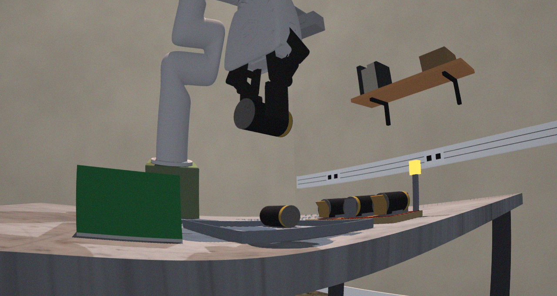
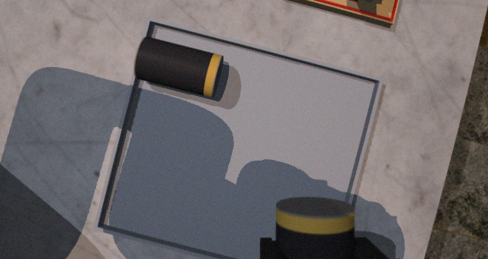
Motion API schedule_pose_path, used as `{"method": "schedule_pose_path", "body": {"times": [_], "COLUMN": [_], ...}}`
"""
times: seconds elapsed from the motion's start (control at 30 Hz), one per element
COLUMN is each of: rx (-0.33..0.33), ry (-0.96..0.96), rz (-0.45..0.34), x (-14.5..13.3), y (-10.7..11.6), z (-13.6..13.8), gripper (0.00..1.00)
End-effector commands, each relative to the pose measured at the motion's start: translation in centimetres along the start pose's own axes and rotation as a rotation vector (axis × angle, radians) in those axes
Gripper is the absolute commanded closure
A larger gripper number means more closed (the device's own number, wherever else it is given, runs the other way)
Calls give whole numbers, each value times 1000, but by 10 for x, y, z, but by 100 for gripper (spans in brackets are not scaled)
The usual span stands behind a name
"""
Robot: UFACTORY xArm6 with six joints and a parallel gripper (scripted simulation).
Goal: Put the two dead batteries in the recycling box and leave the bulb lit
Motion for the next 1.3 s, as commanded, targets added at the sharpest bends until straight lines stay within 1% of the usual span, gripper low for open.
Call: {"method": "schedule_pose_path", "body": {"times": [0.0,0.1,0.23,0.3,0.63,0.7,0.8,0.93,1.0,1.07,1.17,1.27], "rx": [6,6,6,6,6,6,6,6,6,6,6,6], "ry": [-1,-52,-197,-240,-249,-249,-249,-249,-249,-249,-249,-249], "rz": [2,2,2,2,1,1,1,1,1,1,1,1], "x": [1,1,1,1,1,-3,-22,-71,-90,-90,-127,-147], "y": [9,9,9,9,9,9,9,9,9,9,9,9], "z": [-3,-3,-3,-3,-3,-4,-12,-32,-39,-39,-54,-62], "gripper": [72,72,72,72,72,72,72,72,72,72,72,72]}}
Point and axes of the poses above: the point where the finger pads meet when closed, its own y axis back along the fingers, its own z axis across the jaws, x = y × z, the point moved 2 cm from there along y, back along the fingers, and after that the axes turned 9 degrees about y, right-handed, at the moved point
